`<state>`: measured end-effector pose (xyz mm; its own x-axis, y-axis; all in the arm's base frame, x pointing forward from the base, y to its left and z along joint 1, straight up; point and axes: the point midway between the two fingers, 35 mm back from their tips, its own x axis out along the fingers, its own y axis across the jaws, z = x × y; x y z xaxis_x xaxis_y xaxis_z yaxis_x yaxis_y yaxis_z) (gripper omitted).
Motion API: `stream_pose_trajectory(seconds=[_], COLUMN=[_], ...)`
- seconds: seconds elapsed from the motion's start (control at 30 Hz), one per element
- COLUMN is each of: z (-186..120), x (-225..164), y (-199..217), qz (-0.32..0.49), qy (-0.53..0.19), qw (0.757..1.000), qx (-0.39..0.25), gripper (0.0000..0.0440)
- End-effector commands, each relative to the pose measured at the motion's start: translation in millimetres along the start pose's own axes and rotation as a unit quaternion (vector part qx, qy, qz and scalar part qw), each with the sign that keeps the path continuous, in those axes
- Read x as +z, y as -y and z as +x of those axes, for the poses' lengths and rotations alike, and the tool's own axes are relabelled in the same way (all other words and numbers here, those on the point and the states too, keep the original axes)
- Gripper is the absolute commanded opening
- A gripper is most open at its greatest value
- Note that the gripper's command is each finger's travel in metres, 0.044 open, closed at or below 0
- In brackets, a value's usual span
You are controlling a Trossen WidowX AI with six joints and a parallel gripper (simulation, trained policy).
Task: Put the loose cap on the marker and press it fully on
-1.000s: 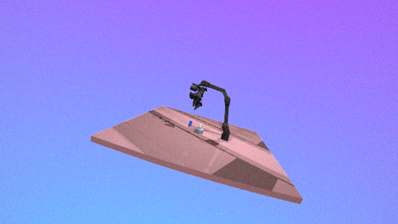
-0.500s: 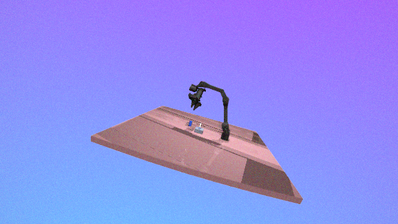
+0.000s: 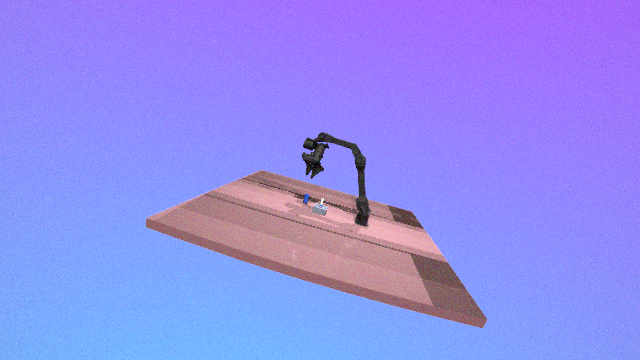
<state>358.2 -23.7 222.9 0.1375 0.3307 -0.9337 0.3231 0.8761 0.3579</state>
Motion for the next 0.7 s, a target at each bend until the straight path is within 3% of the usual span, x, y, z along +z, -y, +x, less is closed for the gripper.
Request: stream_pose_trajectory(seconds=[0.0, 0.67], z=[0, 17], x=[5, 25], y=[11, 72], qz=[0.004, 0.034], qy=[0.002, -0.017], qw=[1.0, 0.995], qx=[-0.015, -0.091], gripper=[0.0323, 0.0318])
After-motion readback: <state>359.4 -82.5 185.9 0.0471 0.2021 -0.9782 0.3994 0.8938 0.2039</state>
